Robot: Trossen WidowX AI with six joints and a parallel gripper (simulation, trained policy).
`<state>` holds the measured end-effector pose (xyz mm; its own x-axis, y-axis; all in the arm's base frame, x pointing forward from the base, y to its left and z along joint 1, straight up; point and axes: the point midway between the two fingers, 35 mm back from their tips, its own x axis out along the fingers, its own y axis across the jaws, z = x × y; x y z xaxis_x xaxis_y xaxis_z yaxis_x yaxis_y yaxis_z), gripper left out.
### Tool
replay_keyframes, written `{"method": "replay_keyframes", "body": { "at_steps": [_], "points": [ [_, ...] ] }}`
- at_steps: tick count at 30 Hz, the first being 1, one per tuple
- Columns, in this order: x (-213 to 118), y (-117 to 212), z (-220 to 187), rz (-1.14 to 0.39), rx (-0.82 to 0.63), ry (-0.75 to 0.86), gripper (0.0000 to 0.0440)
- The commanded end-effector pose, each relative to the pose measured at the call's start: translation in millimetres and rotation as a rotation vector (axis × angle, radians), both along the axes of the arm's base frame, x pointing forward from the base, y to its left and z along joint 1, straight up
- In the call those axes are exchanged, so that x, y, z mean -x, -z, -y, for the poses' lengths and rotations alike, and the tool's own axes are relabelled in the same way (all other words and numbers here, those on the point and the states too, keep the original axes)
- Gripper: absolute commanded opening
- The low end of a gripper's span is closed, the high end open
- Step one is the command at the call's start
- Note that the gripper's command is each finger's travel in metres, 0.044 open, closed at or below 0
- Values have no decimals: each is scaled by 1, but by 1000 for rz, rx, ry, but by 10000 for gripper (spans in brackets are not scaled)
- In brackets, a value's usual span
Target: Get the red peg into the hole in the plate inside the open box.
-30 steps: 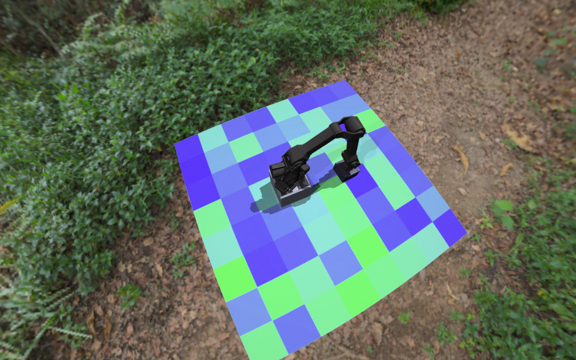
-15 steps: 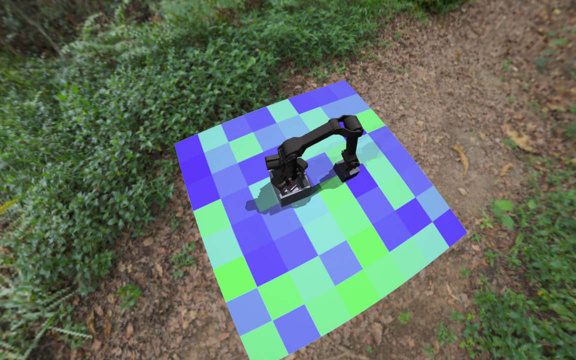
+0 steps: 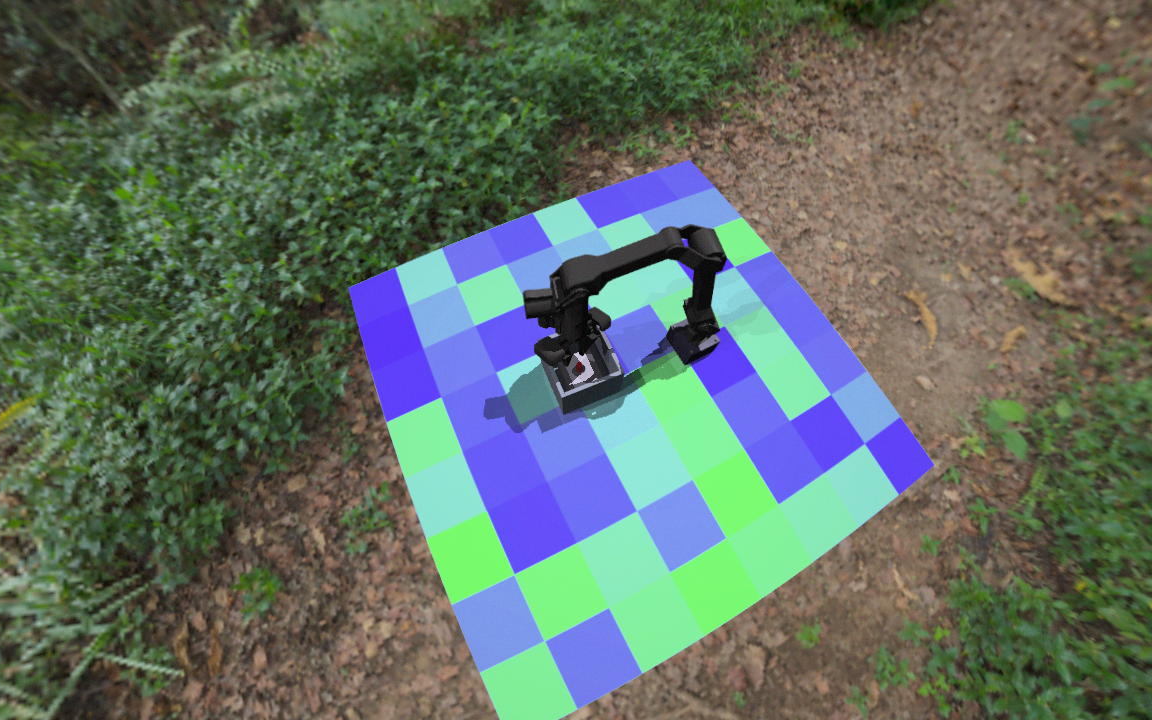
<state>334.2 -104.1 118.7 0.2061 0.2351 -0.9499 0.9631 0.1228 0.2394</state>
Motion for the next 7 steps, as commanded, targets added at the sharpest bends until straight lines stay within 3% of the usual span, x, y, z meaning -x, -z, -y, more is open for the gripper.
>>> {"method": "replay_keyframes", "body": {
  "at_steps": [1, 5, 7],
  "points": [
    [-2, -9, 4, 26, -17, -1, 235],
    [-6, -19, 8, 57, -28, -3, 236],
    [-7, -25, 11, 74, -30, -7, 215]
  ]
}}
